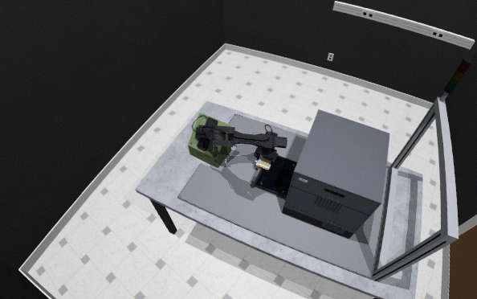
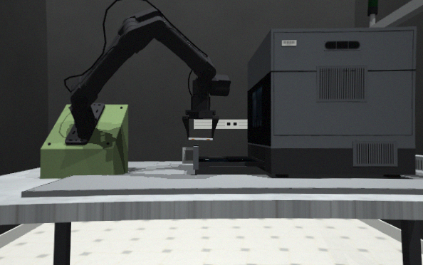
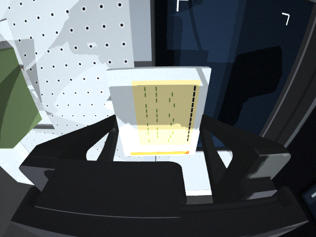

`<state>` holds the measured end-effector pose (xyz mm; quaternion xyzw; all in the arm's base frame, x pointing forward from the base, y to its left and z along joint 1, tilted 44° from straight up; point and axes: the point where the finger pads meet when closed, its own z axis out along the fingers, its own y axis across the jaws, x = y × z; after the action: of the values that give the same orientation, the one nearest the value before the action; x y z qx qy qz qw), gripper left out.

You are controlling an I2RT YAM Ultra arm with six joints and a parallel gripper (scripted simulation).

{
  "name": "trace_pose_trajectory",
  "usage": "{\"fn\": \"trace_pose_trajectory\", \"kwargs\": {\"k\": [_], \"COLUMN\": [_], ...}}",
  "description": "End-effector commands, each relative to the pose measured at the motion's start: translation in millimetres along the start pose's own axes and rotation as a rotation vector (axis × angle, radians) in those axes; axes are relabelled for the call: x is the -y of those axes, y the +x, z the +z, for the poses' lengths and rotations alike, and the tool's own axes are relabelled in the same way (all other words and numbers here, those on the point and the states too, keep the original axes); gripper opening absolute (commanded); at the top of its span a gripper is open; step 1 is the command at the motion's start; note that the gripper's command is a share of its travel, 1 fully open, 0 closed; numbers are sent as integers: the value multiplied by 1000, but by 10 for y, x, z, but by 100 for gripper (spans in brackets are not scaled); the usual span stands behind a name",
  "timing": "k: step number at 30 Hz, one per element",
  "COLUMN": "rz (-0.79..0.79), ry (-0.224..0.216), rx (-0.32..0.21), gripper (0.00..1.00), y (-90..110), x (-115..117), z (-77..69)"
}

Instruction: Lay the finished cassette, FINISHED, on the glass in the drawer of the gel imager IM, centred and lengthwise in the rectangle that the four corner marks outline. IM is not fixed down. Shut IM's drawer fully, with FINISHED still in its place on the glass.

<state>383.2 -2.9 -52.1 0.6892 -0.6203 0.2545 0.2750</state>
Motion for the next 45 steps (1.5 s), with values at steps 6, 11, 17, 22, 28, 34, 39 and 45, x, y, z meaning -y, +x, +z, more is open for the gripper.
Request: {"fn": "trace_pose_trajectory", "kwargs": {"k": [6,11,17,22,28,34,39,45], "rz": [-16,-14,-13,-18,-10,-13,-19,-10], "ry": [11,19,10,15,20,11,17,12], "rx": [15,14,10,8,9,8,8,9], "gripper": [0,0,0,0,0,0,0,0], "y": [-46,-41,-27,-45,-26,-24,-54,-31], "x": [151,203,272,340,402,470,537,587], "z": [-74,-104,-55,-69,-83,-39,-61,-35]}}
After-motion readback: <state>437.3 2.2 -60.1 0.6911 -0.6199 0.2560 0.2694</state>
